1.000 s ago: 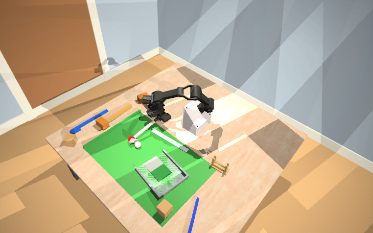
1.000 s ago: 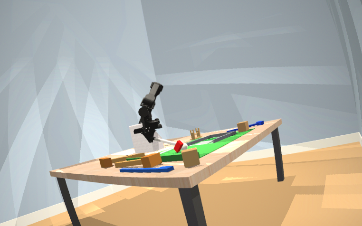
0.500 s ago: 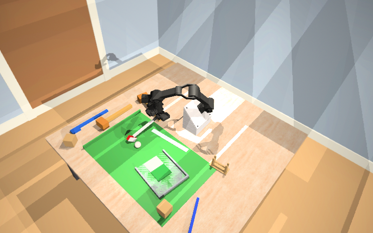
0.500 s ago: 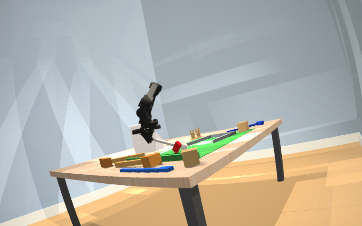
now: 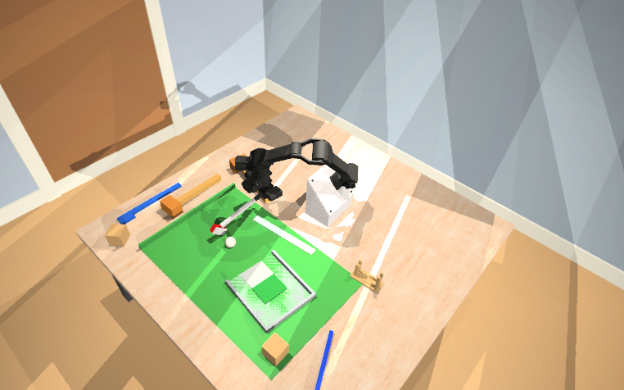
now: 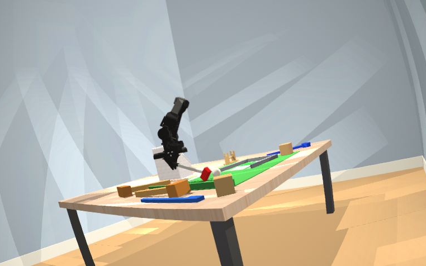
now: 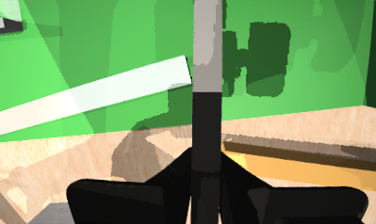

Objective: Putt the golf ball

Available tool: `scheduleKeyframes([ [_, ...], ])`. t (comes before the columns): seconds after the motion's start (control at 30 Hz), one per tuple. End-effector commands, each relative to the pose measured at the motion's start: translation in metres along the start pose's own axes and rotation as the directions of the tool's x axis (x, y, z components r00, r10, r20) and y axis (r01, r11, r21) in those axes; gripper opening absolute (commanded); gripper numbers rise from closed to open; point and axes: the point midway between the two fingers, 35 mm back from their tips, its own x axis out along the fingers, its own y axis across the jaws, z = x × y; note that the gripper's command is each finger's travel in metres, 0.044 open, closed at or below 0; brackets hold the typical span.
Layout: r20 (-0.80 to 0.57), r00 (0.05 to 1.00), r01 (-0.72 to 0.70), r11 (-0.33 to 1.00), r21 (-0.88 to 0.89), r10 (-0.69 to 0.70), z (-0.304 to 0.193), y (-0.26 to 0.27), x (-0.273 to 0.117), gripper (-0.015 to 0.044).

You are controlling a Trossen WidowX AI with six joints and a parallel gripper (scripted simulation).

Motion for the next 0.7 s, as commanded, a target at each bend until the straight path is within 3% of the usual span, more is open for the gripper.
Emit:
scheduleKeyframes([
  [0.0, 0.002, 1.0, 0.001, 1.0, -0.001, -0.001, 0.006, 0.032, -0.003, 0.0],
  [0.27, -0.001, 1.0, -0.01, 1.0, -0.008, 0.01, 0.001, 0.132, 0.001, 0.0],
  [0.5, -0.001, 1.0, -0.01, 1.0, -0.008, 0.01, 0.001, 0.134, -0.002, 0.0],
  [0.67, 0.0, 1.0, -0.007, 1.0, -0.007, 0.007, 0.003, 0.133, -0.027, 0.0],
])
